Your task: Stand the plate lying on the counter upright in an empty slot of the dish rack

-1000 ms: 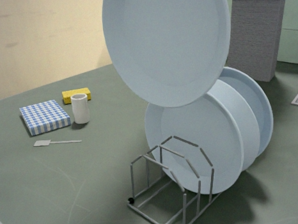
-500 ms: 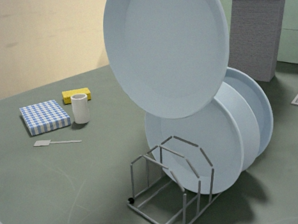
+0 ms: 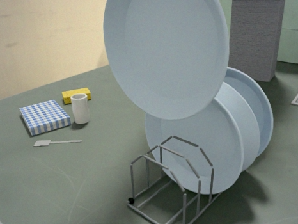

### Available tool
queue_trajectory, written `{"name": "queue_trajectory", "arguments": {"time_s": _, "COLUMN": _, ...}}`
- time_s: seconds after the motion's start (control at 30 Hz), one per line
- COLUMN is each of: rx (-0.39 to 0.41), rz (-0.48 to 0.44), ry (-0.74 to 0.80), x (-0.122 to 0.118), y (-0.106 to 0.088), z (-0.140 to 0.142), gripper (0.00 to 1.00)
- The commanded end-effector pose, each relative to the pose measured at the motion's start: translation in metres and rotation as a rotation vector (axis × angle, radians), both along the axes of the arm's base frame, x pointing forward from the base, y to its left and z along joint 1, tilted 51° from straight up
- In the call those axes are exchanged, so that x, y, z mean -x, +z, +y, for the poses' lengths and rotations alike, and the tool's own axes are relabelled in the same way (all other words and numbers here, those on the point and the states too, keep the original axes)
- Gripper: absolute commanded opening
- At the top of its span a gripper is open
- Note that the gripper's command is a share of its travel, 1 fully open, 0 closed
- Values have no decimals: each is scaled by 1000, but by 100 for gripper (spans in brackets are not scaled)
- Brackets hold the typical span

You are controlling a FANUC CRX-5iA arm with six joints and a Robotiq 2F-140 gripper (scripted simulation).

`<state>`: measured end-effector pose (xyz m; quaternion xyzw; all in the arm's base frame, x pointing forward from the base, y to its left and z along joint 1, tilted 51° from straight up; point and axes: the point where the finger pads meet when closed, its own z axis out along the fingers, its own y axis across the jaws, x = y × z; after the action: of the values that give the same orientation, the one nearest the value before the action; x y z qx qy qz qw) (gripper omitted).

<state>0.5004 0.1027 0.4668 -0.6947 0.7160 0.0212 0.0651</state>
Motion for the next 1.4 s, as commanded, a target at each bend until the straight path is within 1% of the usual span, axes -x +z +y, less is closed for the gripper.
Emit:
{"name": "queue_trajectory", "arguments": {"time_s": 0.0, "rx": 0, "rz": -2, "ry": 0, "x": 0, "y": 1, "z": 0, "gripper": 10}}
{"name": "queue_trajectory", "arguments": {"time_s": 0.33, "rx": 0, "rz": -2, "ry": 0, "x": -5, "y": -3, "z": 0, "gripper": 10}}
{"name": "queue_trajectory", "arguments": {"time_s": 0.83, "rx": 0, "rz": -2, "ry": 0, "x": -20, "y": -16, "z": 1, "gripper": 10}}
{"name": "queue_trajectory", "arguments": {"time_s": 1.37, "rx": 0, "rz": -2, "ry": 0, "x": -23, "y": -18, "z": 1, "gripper": 10}}
